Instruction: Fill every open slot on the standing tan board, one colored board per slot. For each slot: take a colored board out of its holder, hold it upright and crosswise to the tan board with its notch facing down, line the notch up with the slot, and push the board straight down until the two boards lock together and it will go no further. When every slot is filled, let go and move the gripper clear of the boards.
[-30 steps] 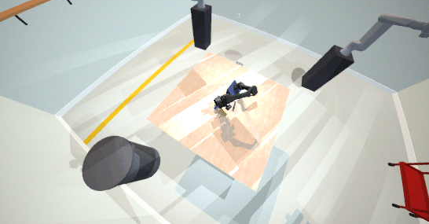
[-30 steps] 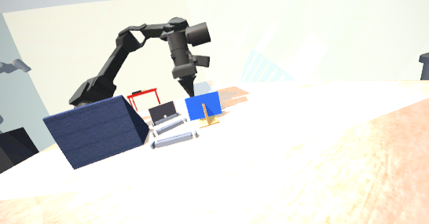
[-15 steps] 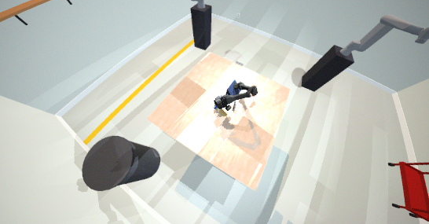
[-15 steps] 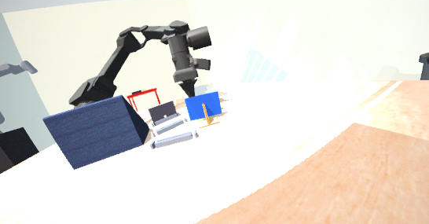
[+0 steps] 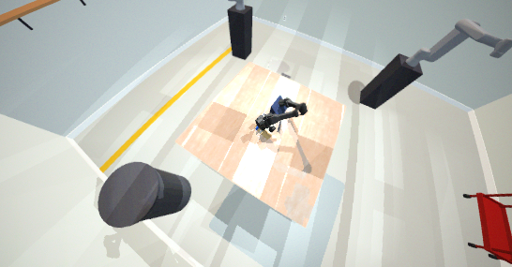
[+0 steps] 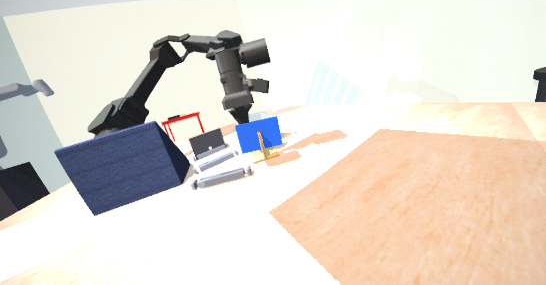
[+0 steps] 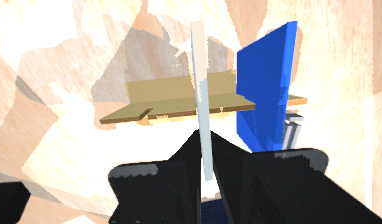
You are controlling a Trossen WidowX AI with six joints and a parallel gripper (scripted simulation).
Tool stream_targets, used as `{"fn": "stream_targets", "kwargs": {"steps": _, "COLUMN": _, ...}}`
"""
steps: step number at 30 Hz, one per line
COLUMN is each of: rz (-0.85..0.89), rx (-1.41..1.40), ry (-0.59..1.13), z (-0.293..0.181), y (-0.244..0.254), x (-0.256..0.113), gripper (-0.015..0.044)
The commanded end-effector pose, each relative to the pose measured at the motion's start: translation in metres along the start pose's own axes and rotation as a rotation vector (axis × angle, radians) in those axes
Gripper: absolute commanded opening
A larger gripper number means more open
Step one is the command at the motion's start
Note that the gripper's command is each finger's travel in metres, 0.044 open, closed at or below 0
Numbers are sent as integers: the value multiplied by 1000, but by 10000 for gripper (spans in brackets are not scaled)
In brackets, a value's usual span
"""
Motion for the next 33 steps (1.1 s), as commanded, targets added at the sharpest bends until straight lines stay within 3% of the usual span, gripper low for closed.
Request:
{"fn": "stream_targets", "kwargs": {"steps": 1, "rz": 6, "rx": 5, "ry": 1, "z": 0, "y": 0, "x": 4, "gripper": 0}}
{"fn": "stream_targets", "kwargs": {"steps": 25, "rz": 1, "rx": 0, "ry": 1, "z": 0, "y": 0, "x": 13, "gripper": 0}}
{"fn": "stream_targets", "kwargs": {"steps": 31, "rz": 1, "rx": 0, "ry": 1, "z": 0, "y": 0, "x": 13, "gripper": 157}}
{"fn": "stream_targets", "kwargs": {"steps": 33, "rz": 1, "rx": 0, "ry": 1, "z": 0, "y": 0, "x": 13, "gripper": 167}}
Point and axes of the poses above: the point midway between the two fingers, 35 mm back from their tips, its own x axis out along the fingers, its own y axis across the jaws, z = x × y, the point moved 8 cm from there along -x, back along the fingers, and after that the axes turned 13 degrees about x, right-handed, at the moved point
